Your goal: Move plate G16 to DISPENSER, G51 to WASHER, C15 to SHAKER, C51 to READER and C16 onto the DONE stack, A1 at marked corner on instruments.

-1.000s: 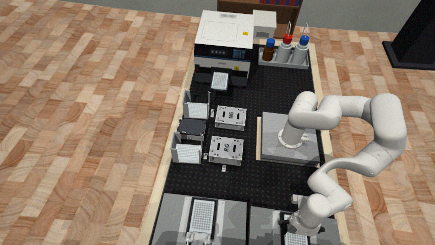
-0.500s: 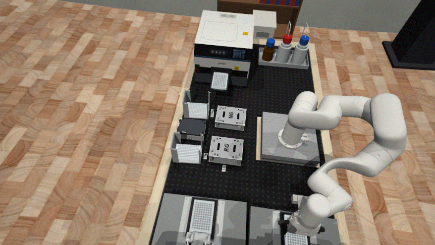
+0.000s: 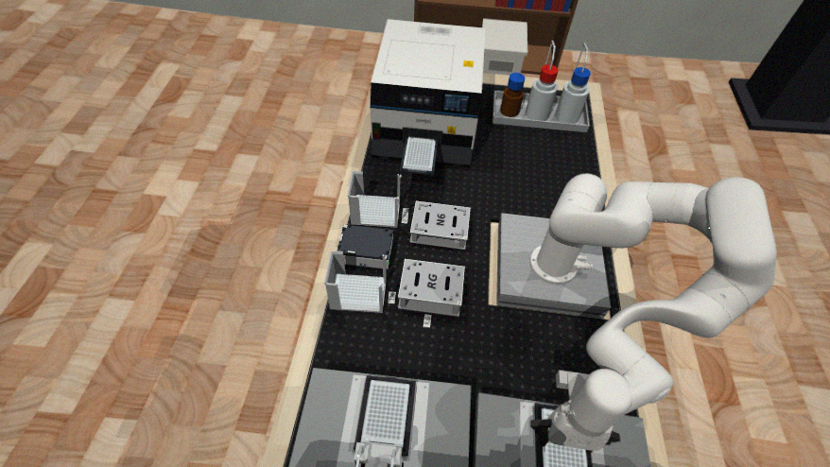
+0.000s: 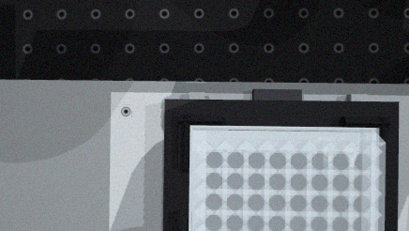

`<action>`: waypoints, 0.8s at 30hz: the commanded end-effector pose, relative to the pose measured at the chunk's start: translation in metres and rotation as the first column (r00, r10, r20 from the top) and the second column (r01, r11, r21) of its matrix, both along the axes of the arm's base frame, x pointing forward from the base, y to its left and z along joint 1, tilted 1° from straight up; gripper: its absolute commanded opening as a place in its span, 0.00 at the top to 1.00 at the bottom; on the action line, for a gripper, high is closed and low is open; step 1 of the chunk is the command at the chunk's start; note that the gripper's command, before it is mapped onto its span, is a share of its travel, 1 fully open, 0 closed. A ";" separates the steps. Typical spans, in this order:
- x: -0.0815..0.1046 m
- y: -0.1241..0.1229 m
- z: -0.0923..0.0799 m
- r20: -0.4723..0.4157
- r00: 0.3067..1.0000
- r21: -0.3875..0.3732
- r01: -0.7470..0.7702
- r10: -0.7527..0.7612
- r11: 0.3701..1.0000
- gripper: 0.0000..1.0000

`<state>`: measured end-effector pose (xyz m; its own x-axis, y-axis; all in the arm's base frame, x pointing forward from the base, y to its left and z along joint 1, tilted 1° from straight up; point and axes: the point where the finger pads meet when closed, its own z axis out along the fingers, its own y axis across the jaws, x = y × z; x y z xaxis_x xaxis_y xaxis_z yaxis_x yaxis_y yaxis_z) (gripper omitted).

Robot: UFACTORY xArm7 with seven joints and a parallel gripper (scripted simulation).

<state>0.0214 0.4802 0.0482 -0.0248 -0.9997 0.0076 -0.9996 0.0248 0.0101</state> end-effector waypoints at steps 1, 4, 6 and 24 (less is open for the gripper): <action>0.001 0.002 0.004 0.001 1.000 0.005 0.000 0.000 1.000 1.00; 0.001 0.002 0.005 0.001 1.000 0.005 0.000 0.000 1.000 1.00; 0.001 0.002 0.005 0.001 1.000 0.005 0.000 0.000 1.000 1.00; 0.001 0.002 0.010 0.001 1.000 0.005 0.000 0.000 1.000 1.00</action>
<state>0.0215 0.4805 0.0556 -0.0247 -0.9997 0.0069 -0.9996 0.0248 0.0100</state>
